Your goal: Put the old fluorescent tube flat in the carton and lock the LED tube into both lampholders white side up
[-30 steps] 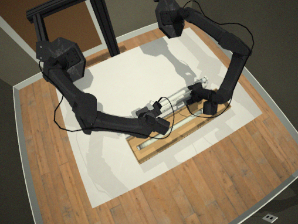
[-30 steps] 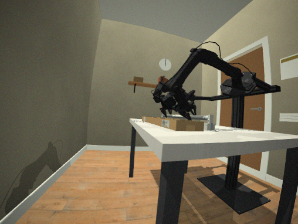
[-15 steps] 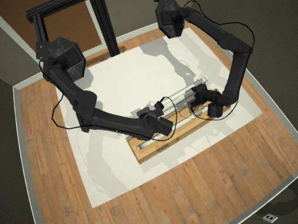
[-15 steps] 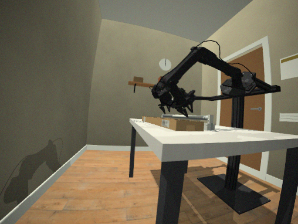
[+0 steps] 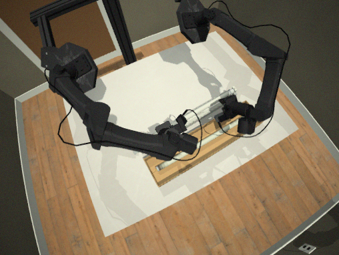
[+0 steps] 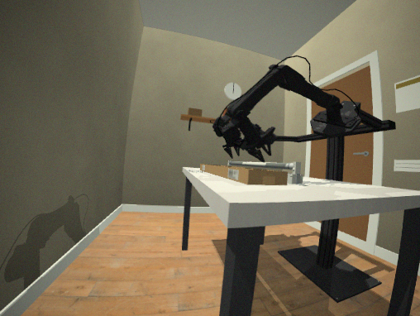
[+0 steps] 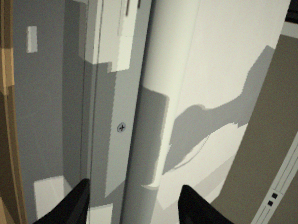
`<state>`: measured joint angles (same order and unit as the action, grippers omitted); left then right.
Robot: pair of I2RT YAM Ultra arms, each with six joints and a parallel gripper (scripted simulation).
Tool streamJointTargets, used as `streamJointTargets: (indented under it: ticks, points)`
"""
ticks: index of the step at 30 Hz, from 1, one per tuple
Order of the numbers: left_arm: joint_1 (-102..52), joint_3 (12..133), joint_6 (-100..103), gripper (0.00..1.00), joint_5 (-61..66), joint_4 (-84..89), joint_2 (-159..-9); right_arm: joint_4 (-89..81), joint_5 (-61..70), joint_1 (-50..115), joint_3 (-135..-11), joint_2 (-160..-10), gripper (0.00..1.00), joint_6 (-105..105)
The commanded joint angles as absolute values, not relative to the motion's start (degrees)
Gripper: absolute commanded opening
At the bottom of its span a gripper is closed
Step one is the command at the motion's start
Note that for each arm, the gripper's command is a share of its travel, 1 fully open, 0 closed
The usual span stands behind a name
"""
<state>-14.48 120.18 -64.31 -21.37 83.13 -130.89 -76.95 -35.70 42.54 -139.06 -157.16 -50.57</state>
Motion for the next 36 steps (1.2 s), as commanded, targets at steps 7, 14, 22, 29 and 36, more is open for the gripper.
streamJointTargets:
  ticks: [7,14,22,29,36]
  points:
    - [-16.9,116.4,-65.3,0.49,-22.6,77.8,-128.2,-70.1,-37.7,44.9,-135.7,-154.8,0.49,-52.7]
    - [-18.2,111.1,-66.3,0.49,-24.2,71.7,-125.5,-62.4,-39.5,45.7,-129.9,-152.6,0.49,-55.2]
    - [-19.6,104.8,-67.1,0.49,-26.4,63.5,-122.9,-52.0,-42.1,46.8,-122.8,-150.2,0.49,-58.3]
    - [-20.6,99.6,-67.9,0.49,-27.5,58.9,-120.6,-44.5,-43.3,47.5,-115.3,-147.2,0.49,-60.8]
    - [-21.7,94.5,-68.5,0.49,-29.2,52.1,-118.5,-35.5,-45.1,48.2,-109.1,-145.6,0.49,-63.4]
